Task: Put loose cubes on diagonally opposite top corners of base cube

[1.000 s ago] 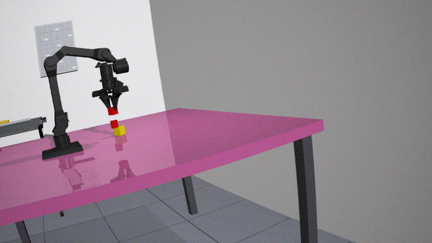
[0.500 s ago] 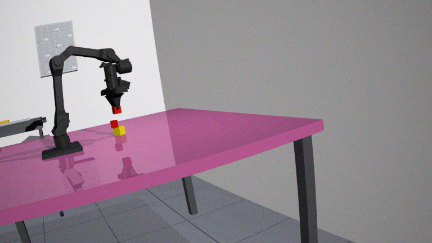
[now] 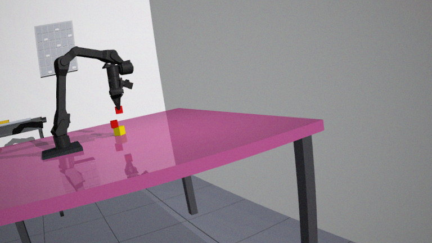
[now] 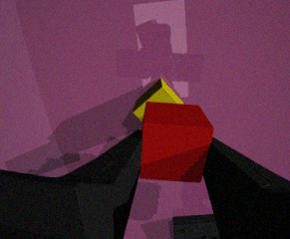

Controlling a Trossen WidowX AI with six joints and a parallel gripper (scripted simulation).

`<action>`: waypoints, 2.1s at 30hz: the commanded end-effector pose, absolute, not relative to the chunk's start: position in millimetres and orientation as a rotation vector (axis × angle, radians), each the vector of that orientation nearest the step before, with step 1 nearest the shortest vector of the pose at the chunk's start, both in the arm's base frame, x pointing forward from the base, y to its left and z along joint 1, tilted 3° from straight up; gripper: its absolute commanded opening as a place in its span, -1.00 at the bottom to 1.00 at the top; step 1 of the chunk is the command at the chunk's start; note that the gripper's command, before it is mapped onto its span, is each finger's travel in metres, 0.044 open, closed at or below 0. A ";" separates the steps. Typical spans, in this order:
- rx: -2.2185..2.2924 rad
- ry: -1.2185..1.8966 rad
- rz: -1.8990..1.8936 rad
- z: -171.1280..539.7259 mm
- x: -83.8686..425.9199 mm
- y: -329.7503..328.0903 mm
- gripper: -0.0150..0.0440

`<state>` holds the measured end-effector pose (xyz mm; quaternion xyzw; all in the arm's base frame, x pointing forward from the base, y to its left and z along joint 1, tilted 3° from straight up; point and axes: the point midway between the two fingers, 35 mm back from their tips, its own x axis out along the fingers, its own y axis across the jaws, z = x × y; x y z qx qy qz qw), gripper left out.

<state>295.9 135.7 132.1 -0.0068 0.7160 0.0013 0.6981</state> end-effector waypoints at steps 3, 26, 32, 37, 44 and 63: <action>0.011 1.592 -0.016 131.2 298.4 139.5 -0.14; -0.050 1.569 0.009 102.4 295.8 139.2 -0.14; -0.026 1.578 -0.001 89.8 296.8 139.3 -0.14; -0.003 1.587 -0.010 78.0 297.3 139.2 -0.14; 0.004 1.589 -0.012 74.5 297.3 139.1 -0.14; 0.015 1.593 -0.017 73.1 297.4 138.9 -0.14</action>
